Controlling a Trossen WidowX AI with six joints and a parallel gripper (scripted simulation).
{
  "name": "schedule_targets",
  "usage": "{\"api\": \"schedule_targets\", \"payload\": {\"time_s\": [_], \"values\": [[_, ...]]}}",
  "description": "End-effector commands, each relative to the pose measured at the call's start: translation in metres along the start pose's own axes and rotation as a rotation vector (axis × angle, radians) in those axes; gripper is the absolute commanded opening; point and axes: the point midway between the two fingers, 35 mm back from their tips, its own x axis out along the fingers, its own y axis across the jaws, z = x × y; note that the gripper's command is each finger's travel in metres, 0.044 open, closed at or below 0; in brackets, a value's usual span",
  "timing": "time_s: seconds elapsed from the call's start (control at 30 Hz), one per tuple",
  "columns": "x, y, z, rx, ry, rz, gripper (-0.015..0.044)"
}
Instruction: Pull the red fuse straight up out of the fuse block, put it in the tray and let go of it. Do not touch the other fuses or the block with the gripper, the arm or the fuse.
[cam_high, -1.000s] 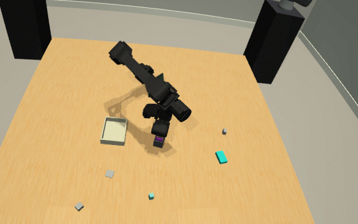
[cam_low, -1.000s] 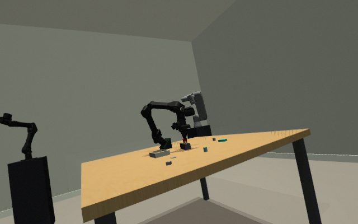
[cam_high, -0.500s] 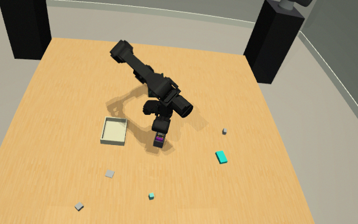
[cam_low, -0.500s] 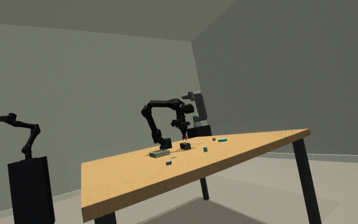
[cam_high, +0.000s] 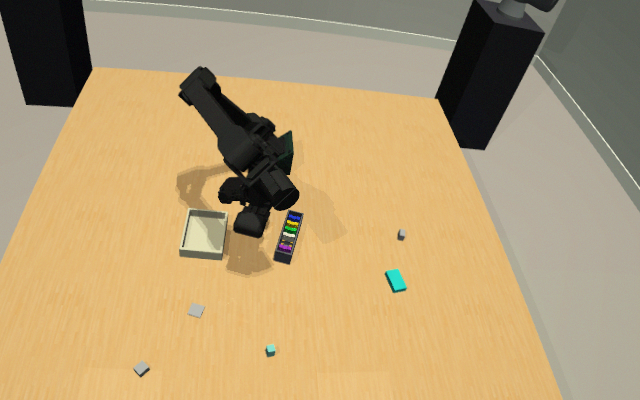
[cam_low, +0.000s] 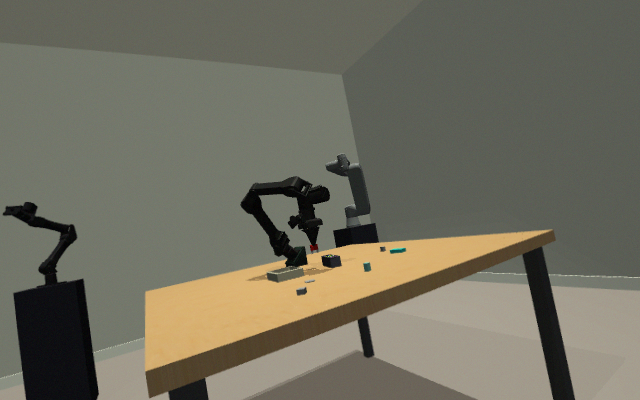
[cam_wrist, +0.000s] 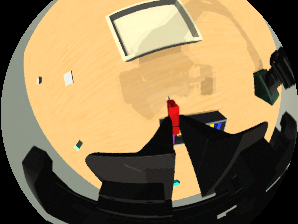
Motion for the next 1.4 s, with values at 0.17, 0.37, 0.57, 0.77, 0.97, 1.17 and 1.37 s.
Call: {"api": "schedule_targets", "payload": {"time_s": [0.17,0.37,0.57,0.77,0.97,1.17,1.37], "values": [[-0.001,0.006,0.062,-0.009,-0.01,0.003,0.0],[-0.001,0.004,0.105,-0.008,-0.02,0.004,0.0],[-0.001,0.001,0.129,-0.007,-0.029,0.005,0.0],[0.004,0.001,0.129,-0.007,-0.029,0.005,0.0],[0.014,0.001,0.129,-0.007,-0.028,0.005,0.0],[0.023,0.001,0.13,-0.007,-0.029,0.006,0.0],[0.033,0.001,0.13,-0.006,-0.03,0.006,0.0]]}}
